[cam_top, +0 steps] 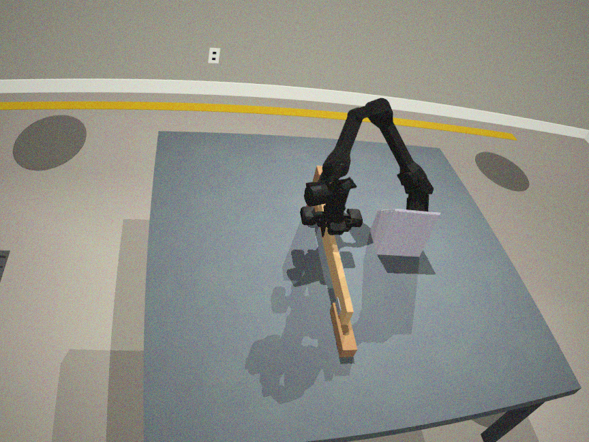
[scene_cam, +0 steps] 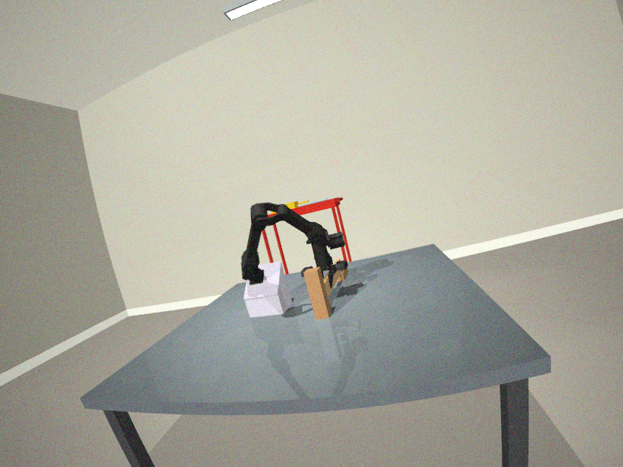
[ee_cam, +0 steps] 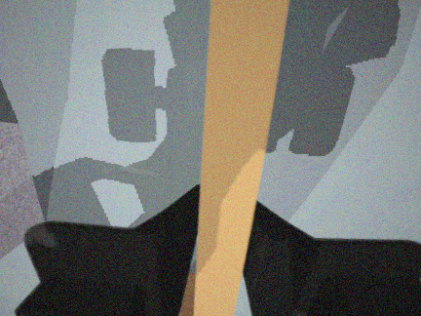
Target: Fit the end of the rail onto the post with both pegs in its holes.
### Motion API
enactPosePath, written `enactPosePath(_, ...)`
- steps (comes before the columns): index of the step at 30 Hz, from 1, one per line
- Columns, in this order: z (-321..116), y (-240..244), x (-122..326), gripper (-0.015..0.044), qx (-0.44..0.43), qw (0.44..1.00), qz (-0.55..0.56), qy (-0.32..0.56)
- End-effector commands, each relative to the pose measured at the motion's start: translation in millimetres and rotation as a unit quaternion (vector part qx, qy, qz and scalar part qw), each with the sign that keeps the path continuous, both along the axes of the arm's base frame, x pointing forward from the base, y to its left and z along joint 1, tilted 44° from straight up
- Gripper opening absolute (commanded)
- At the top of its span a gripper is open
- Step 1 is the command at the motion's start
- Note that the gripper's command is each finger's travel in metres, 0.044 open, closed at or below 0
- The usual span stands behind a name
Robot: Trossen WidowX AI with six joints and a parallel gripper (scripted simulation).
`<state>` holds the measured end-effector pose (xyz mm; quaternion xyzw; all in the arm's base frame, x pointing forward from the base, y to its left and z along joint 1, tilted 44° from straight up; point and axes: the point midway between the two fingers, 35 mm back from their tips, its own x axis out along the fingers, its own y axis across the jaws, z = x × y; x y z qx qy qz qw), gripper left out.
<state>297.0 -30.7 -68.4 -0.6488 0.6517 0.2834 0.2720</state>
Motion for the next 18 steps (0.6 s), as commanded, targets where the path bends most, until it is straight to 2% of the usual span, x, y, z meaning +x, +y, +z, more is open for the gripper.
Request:
enactPosePath(1,5.0,0.7,1.7,0.0,0.002,1.0,0.003,-0.003)
enactPosePath(18,7.9,-3.7,1.9,0.0,0.002,1.0,0.003,-0.003)
